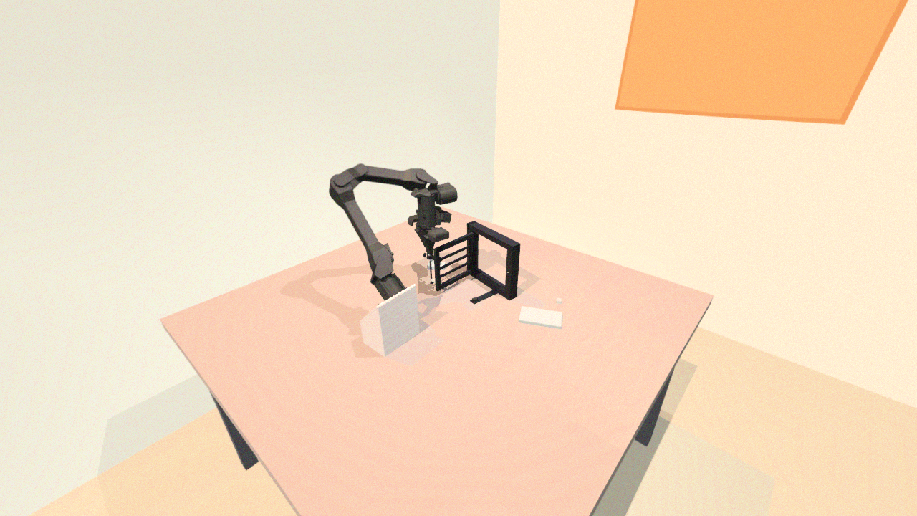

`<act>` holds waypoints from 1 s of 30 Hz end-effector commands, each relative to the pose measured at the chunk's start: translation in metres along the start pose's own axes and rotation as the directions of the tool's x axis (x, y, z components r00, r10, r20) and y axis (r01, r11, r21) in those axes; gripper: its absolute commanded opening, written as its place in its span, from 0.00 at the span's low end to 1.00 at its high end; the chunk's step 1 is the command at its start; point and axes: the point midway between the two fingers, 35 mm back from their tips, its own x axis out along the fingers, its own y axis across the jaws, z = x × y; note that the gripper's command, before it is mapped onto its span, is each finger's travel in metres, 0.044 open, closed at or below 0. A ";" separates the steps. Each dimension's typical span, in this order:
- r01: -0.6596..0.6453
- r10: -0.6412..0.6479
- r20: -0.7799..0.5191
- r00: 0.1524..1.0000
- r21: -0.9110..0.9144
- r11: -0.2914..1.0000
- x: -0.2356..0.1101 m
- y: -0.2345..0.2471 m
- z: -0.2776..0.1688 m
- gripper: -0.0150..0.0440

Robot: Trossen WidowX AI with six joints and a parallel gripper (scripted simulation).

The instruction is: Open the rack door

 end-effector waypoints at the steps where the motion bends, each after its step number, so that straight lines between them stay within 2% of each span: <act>1: -0.003 0.003 0.005 1.000 0.051 0.999 -0.001 0.009 0.002 0.27; 6: -0.004 0.004 0.005 1.000 0.109 0.994 -0.001 0.019 0.004 0.27; 18: -0.004 0.004 0.005 1.000 0.111 0.994 -0.001 0.019 0.004 0.27; 28: -0.004 0.004 0.005 1.000 0.111 0.994 -0.001 0.019 0.004 0.71; 30: -0.004 0.004 0.005 1.000 0.111 0.994 -0.001 0.019 0.004 0.73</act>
